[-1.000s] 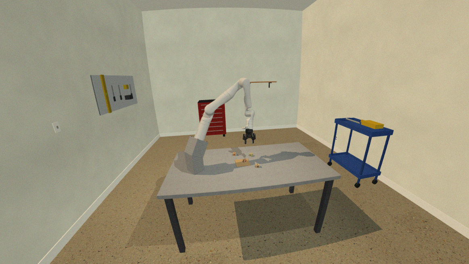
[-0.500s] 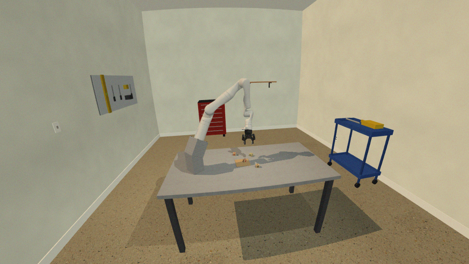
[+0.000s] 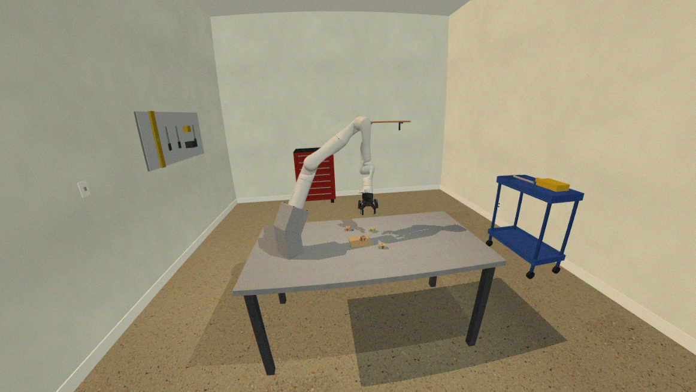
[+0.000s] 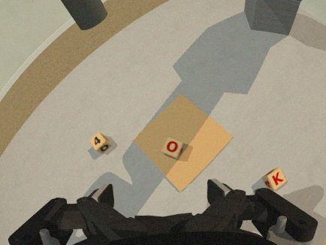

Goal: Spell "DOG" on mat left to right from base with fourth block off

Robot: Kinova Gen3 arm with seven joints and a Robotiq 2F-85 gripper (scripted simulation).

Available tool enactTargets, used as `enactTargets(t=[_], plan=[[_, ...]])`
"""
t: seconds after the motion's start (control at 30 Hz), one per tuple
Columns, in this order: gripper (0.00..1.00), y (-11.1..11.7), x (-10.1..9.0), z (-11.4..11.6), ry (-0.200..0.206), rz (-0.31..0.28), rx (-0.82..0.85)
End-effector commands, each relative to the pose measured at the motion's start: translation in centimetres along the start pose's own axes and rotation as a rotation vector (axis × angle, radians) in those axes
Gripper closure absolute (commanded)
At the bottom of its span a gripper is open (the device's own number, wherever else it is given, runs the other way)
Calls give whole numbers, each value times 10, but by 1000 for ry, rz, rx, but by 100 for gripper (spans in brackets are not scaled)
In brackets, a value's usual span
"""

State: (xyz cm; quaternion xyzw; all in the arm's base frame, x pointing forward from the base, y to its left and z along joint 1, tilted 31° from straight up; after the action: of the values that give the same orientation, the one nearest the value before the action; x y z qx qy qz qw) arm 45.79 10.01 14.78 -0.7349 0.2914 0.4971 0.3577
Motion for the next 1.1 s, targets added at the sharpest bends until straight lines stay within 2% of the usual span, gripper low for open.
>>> enactTargets(t=[0.0,0.77,0.8,1.03,1.07], plan=[[0,-1,1,7,-3,-12,-16],[0,-4,4,20,-3,-43,-87],[0,-5,5,26,-3,-58,-122],[0,-5,5,26,-3,-58,-122],[0,-6,6,33,-4,-73,-156]])
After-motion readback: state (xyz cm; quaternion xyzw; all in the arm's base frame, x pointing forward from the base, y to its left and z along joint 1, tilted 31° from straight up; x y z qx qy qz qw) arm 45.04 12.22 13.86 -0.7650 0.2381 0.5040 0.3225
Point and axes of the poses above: the point where the finger pads meet when closed, its own x axis out along the fingers, its own z axis across the jaws, y = z × x, the point moved 4 cm from there along -x, back along the fingers, and after that the axes turned 11 degrees about x, right-handed, at the moved point
